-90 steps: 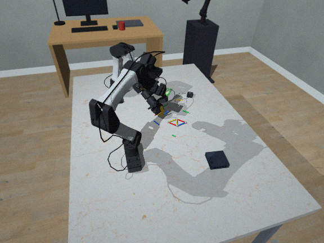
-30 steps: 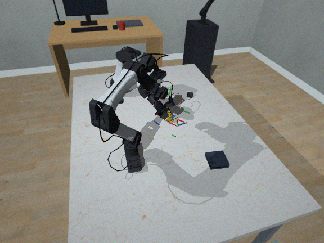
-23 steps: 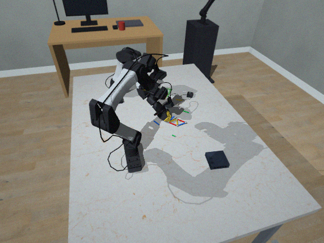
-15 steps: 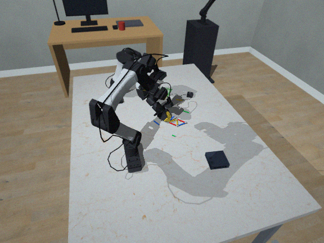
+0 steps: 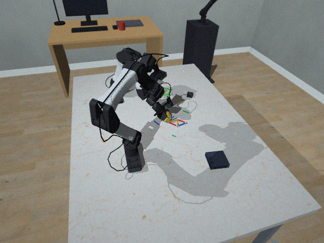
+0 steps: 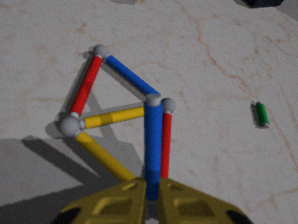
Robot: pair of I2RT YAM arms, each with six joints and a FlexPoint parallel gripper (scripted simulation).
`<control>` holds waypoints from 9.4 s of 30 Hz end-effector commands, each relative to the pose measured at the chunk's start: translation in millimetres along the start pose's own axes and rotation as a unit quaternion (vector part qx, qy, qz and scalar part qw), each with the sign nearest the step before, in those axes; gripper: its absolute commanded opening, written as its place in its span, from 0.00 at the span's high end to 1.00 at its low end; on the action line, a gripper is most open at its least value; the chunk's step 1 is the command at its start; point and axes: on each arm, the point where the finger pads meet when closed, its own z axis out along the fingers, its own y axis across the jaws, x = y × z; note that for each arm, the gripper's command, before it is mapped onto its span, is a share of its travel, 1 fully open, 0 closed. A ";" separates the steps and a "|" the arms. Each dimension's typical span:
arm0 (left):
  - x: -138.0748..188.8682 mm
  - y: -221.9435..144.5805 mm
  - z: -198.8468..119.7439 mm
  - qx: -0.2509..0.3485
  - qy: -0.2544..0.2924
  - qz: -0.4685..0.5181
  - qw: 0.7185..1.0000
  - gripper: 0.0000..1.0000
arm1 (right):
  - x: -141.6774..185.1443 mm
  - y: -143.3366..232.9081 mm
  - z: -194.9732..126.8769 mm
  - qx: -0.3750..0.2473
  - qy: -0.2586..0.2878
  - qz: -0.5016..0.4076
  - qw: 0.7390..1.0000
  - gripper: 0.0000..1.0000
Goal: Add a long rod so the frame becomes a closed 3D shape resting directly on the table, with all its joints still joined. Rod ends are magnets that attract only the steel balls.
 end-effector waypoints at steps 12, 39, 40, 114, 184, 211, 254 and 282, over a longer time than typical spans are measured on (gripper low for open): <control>-22.9 -13.5 -2.3 0.019 -0.046 -0.001 0.999 1.00 | -77.7 -23.9 26.7 0.075 -0.023 0.086 0.993 0.64; -23.2 -13.1 -2.3 0.018 -0.047 -0.001 0.999 1.00 | -70.1 -74.5 297.2 0.062 0.315 0.349 0.881 0.64; -23.2 -13.1 -2.3 0.018 -0.047 -0.001 0.999 1.00 | -61.5 -75.5 304.8 0.060 0.334 0.359 0.869 0.64; -25.6 -10.3 -2.0 0.015 -0.049 -0.003 0.999 1.00 | -15.6 -60.2 316.2 0.048 0.428 0.406 0.806 1.00; -27.2 -9.6 -2.3 0.013 -0.051 -0.003 0.999 1.00 | 10.5 -5.3 270.0 0.039 0.449 0.407 0.794 0.91; -22.6 -11.2 -22.1 0.013 -0.045 -0.003 0.999 0.82 | -27.3 -23.9 237.4 0.040 0.421 0.420 0.803 0.84; -137.0 -57.4 -283.9 0.015 0.043 0.155 0.987 0.82 | -30.8 -8.6 222.5 0.158 0.201 0.416 0.873 0.39; -155.3 -61.1 -377.7 0.027 0.019 0.172 0.984 0.82 | -10.4 30.8 188.0 0.202 0.085 0.364 0.905 0.39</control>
